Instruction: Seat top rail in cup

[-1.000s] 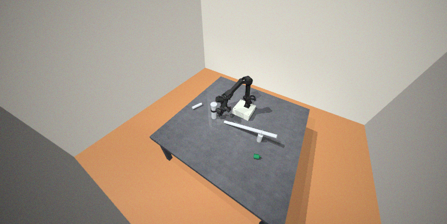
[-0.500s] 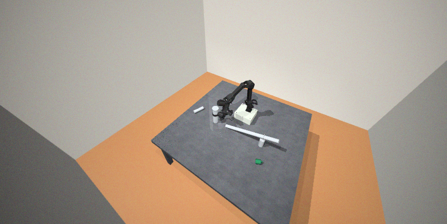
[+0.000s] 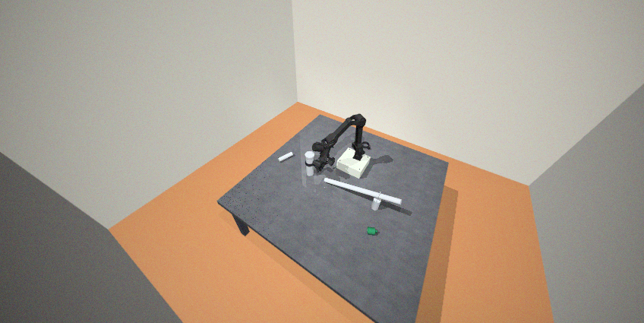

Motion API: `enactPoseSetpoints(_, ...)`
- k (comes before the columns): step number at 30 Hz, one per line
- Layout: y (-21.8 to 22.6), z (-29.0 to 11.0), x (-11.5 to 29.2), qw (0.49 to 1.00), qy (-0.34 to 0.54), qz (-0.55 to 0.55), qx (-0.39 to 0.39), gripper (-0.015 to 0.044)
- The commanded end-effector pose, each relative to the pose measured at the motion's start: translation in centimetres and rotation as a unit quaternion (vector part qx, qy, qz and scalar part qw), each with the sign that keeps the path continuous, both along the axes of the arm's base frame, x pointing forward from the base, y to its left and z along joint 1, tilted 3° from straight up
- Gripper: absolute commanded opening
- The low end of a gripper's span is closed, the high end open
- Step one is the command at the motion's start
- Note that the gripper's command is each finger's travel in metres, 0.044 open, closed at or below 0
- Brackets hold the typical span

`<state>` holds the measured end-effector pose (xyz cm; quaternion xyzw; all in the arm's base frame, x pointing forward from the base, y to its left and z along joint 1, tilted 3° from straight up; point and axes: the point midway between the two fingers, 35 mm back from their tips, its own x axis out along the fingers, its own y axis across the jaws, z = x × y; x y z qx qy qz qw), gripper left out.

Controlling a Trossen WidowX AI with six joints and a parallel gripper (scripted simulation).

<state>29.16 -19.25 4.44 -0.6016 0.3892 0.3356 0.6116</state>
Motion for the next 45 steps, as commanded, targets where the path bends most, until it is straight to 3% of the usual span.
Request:
enactPoseSetpoints(1,0.0,0.0,0.0,1.000,0.000,0.000,0.000,0.0000)
enactPoseSetpoints(2,0.0,0.0,0.0,1.000,0.000,0.000,0.000,0.0000)
enactPoseSetpoints(19,1.9,1.9,0.4,1.000,0.000,0.000,0.002,0.0440)
enactPoseSetpoints(30,4.2,3.8,0.6,1.000,-0.002,-0.019,0.016,0.0440)
enactPoseSetpoints(37,8.3,6.9,1.4,0.959,-0.010,-0.248,0.136,0.0440)
enactPoseSetpoints(45,13.2,10.5,1.0,0.828,-0.028,-0.493,0.264,0.0440)
